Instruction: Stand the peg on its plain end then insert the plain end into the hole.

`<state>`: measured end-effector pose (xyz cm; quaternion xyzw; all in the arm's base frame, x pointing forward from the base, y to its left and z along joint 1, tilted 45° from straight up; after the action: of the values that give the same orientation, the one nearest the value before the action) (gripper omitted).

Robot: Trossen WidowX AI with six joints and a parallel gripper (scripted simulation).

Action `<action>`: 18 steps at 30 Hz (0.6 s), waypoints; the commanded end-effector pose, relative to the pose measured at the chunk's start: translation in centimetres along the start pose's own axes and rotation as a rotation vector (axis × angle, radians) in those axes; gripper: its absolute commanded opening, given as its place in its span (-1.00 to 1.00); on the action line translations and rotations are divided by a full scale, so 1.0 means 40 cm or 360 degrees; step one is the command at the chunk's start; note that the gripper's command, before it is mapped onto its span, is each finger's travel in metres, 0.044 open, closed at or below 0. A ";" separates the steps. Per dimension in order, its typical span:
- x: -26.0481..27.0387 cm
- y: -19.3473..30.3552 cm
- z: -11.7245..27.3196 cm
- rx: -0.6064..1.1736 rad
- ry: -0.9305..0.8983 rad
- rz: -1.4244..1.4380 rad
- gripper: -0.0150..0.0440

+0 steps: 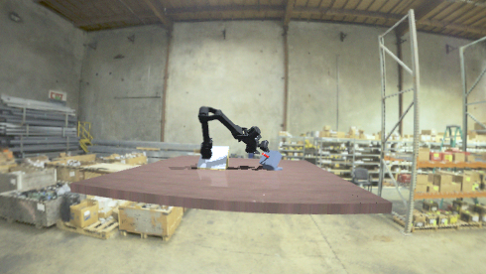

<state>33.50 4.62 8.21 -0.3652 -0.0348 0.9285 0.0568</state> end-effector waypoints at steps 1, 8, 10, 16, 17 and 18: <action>0.001 0.001 0.015 0.0004 -0.0002 -0.0005 1.00; -0.001 0.000 0.033 0.0004 -0.0002 -0.0005 1.00; -0.002 0.000 0.039 0.0003 -0.0002 -0.0004 1.00; -0.003 -0.001 0.055 0.0003 -0.0003 -0.0004 1.00; -0.004 -0.001 0.057 0.0003 -0.0003 -0.0003 1.00; -0.004 -0.001 0.060 0.0003 -0.0003 -0.0003 1.00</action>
<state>32.36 4.64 9.78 -0.3646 -0.0350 0.9288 0.0559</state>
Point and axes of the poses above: the point midway between the two fingers, 35 mm back from their tips, its own z axis back along the fingers, its own x axis across the jaws, y = z × x, the point moved 6 cm from there along z, back along the fingers, and after that the axes turned 12 degrees about z, right-handed, at the moved point
